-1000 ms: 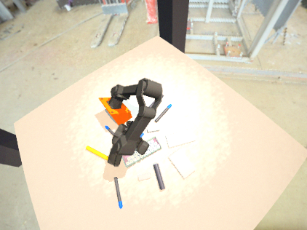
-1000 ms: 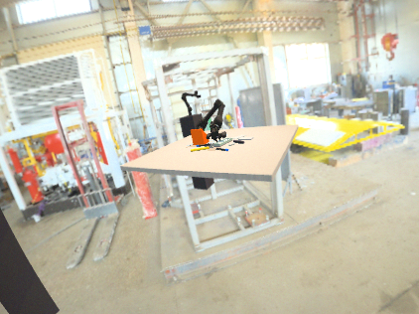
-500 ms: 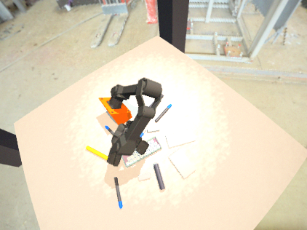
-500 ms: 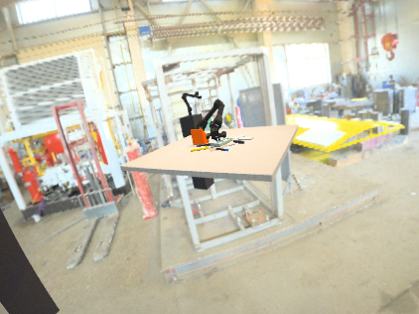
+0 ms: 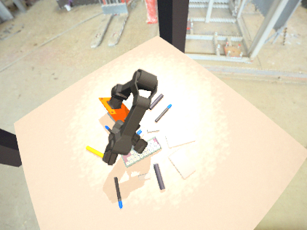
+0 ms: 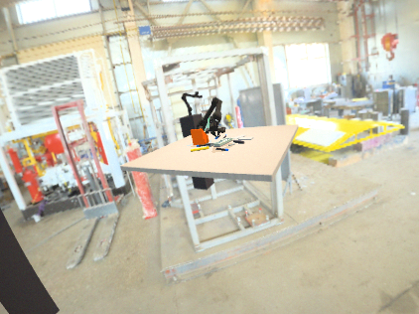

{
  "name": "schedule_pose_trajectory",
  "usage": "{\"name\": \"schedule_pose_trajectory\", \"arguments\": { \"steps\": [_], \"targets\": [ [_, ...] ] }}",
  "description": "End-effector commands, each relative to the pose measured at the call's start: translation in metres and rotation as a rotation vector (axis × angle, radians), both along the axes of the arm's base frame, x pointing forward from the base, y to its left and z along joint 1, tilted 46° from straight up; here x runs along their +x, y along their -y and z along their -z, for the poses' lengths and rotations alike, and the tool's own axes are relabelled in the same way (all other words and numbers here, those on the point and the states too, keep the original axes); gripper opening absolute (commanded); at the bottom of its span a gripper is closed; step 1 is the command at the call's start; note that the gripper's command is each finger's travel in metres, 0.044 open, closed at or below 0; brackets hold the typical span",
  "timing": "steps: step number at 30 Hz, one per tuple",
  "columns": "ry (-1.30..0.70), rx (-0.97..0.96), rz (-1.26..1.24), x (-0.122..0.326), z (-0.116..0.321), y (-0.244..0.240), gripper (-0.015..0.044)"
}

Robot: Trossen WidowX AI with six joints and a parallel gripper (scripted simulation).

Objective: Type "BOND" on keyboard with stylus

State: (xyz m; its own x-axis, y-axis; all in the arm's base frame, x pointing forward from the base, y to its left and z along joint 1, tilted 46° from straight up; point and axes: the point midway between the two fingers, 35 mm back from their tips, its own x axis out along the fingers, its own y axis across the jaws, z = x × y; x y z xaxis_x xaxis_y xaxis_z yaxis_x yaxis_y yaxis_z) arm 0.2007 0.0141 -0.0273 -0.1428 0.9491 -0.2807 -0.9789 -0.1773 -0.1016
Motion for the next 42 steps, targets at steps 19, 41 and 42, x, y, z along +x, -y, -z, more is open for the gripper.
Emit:
{"name": "schedule_pose_trajectory", "arguments": {
  "steps": [19,41,42],
  "targets": [
    [-0.483,-0.53,-0.212,0.023,0.007,0.02,0.0],
    [-0.707,-1.285,-0.011,0.078,-0.015,0.042,0.0],
    [-0.709,-1.318,0.01,0.082,-0.017,0.042,0.0]
  ]
}}
